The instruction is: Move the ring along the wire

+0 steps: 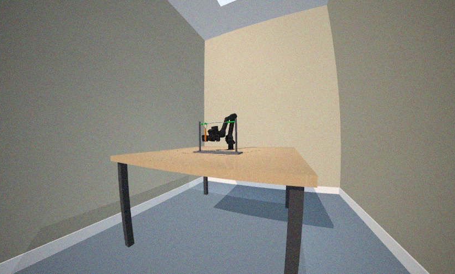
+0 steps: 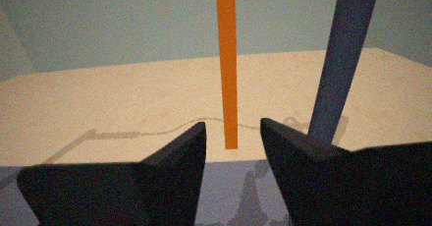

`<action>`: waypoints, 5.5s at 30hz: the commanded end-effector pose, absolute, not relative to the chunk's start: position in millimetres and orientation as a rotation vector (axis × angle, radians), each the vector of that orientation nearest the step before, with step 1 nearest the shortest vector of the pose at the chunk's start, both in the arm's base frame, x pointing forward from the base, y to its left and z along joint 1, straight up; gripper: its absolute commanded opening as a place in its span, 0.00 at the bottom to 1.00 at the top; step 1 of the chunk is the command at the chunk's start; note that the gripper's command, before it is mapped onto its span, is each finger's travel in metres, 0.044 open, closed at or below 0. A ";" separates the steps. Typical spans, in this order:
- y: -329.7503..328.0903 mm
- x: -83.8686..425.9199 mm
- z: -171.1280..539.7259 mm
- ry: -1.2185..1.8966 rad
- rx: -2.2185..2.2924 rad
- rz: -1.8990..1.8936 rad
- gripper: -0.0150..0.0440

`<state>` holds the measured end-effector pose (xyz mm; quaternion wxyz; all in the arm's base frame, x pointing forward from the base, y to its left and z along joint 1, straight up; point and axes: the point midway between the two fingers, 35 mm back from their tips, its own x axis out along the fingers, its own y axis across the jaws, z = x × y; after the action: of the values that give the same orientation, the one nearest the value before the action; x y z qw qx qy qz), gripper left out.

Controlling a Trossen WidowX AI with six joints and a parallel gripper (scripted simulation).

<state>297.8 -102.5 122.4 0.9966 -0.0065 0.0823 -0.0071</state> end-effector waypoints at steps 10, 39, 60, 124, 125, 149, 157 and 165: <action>-103.7 318.4 119.2 0.159 -0.008 -0.019 0.53; -102.1 334.5 113.7 0.157 -0.008 -0.019 0.53; -101.3 334.1 113.1 0.159 -0.013 -0.014 0.00; -71.9 335.3 128.6 0.165 -0.004 -0.033 0.00; -70.8 335.3 128.6 0.165 -0.003 -0.036 0.00; -45.0 337.6 128.7 0.166 0.036 -0.256 0.00; -36.7 340.9 128.9 0.166 0.053 -0.358 0.00; -29.1 344.8 129.1 0.167 0.065 -0.424 0.00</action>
<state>342.4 -31.5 127.6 0.9762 0.0268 0.0853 -0.1976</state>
